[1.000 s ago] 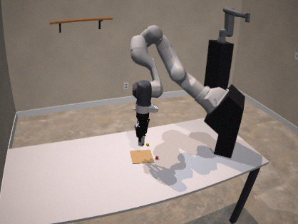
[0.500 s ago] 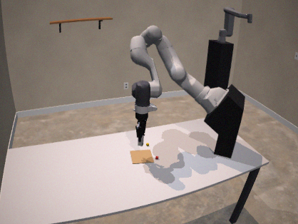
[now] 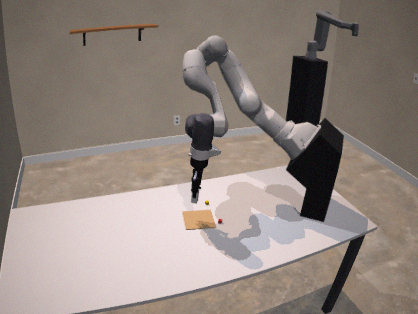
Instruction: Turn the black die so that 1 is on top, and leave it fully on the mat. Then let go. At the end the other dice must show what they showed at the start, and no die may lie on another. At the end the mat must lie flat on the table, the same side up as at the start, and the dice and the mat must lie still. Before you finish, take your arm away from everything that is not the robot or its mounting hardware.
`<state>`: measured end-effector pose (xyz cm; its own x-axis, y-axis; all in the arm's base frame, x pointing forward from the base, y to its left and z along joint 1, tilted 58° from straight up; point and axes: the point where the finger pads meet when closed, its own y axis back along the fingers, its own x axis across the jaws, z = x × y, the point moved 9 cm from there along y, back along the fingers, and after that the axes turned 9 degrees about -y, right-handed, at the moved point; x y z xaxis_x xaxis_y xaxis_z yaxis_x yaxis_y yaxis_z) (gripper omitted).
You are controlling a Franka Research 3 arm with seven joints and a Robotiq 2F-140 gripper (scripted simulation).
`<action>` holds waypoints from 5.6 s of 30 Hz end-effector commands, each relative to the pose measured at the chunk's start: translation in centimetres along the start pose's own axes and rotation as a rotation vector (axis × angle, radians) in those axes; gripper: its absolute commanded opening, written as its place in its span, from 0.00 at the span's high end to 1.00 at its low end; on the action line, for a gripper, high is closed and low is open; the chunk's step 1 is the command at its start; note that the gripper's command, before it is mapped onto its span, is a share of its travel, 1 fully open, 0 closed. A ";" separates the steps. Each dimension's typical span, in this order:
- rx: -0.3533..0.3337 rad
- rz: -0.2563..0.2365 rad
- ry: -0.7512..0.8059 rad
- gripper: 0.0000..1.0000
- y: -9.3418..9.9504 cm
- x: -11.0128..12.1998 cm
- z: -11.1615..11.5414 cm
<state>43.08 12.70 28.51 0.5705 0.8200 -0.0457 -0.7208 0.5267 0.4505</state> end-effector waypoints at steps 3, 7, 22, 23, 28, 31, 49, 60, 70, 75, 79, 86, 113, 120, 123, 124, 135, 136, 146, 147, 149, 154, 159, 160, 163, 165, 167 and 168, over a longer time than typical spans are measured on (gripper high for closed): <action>-0.191 -0.071 -0.056 0.93 0.0 -0.5 1.2; -0.252 -0.083 -0.069 0.93 0.1 -0.5 1.3; -0.527 -0.101 -0.103 0.93 -0.1 -0.3 0.8; -0.543 -0.100 -0.104 0.93 -0.1 -0.3 0.7; -0.588 -0.095 -0.105 0.93 -0.3 -0.3 0.4; -0.636 -0.087 -0.105 0.93 -0.4 -0.3 0.0; -0.935 0.076 -0.047 0.93 -3.3 -1.0 -6.5; -0.985 0.192 -0.002 0.93 -5.2 -2.3 -11.2; -0.985 0.194 -0.002 0.93 -5.5 -2.3 -11.3; -0.985 0.194 -0.002 0.93 -6.5 -2.3 -11.3; -0.985 0.194 -0.002 0.93 -7.8 -2.3 -11.5; -0.985 0.194 -0.002 0.93 -9.8 -2.2 -11.6; -0.985 0.194 -0.001 0.93 -13.0 -2.2 -11.9; -0.985 0.194 -0.001 0.93 -13.0 -2.2 -11.9; -0.985 0.194 -0.001 0.93 -13.0 -2.2 -11.9; -0.985 0.194 -0.001 0.93 -13.0 -2.2 -11.9; -0.985 0.194 -0.001 0.93 -13.0 -2.2 -11.9; -0.985 0.194 -0.001 0.93 -13.0 -2.2 -11.9; -0.985 0.194 -0.001 0.93 -13.1 -2.2 -11.9; -0.985 0.194 -0.001 0.93 -13.2 -2.2 -11.9; -0.985 0.194 -0.001 0.93 -13.3 -2.2 -11.9; -0.985 0.194 -0.001 0.93 -13.5 -2.2 -11.9; -0.985 0.194 -0.001 0.93 -13.8 -2.2 -12.0; -0.985 0.194 -0.001 0.93 -13.9 -2.1 -12.0; -0.985 0.194 -0.001 0.93 -14.0 -2.1 -12.0; -0.985 0.194 -0.001 0.93 -14.1 -2.1 -12.0; -0.985 0.194 -0.001 0.93 -14.1 -2.1 -12.0; -0.985 0.194 -0.001 0.93 -14.1 -2.1 -12.0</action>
<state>47.26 6.34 11.77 0.4106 0.9104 -0.0508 -0.8035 0.3349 -0.4922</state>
